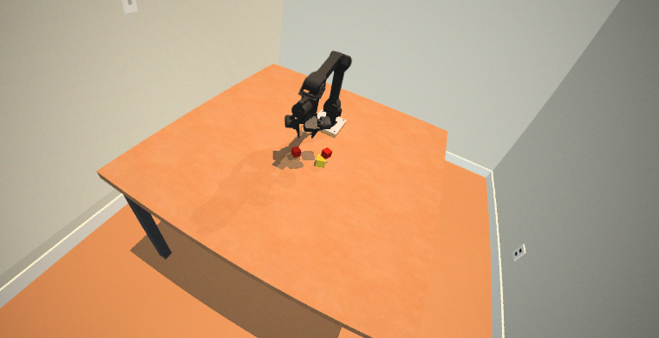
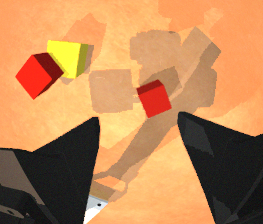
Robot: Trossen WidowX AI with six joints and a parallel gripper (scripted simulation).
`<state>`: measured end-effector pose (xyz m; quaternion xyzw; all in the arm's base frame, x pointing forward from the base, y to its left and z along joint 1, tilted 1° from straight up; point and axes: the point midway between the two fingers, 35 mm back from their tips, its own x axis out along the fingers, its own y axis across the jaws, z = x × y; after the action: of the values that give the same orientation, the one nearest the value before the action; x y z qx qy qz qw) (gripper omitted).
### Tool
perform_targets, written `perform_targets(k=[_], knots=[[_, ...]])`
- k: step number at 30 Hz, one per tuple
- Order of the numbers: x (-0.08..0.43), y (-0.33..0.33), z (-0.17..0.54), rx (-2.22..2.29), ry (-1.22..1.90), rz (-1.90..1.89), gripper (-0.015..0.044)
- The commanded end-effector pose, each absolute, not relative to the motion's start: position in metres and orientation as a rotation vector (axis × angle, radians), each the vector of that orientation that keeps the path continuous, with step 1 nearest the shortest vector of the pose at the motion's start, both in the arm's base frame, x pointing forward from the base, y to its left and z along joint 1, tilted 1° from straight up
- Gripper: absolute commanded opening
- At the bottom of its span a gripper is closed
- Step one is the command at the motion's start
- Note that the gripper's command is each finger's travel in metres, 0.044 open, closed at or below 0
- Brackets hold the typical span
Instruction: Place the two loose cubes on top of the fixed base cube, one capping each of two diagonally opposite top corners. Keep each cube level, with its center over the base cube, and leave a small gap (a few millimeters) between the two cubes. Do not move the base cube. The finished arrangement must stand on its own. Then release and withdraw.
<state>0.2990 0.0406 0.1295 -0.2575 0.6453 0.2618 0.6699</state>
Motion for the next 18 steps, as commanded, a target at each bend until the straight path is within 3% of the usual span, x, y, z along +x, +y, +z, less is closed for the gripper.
perform_targets(k=[1,18], knots=[[0.304,0.017,0.137,-0.787,1.397,0.780,0.0265],[0.307,0.008,0.112,-0.869,1.368,0.863,0.0265]])
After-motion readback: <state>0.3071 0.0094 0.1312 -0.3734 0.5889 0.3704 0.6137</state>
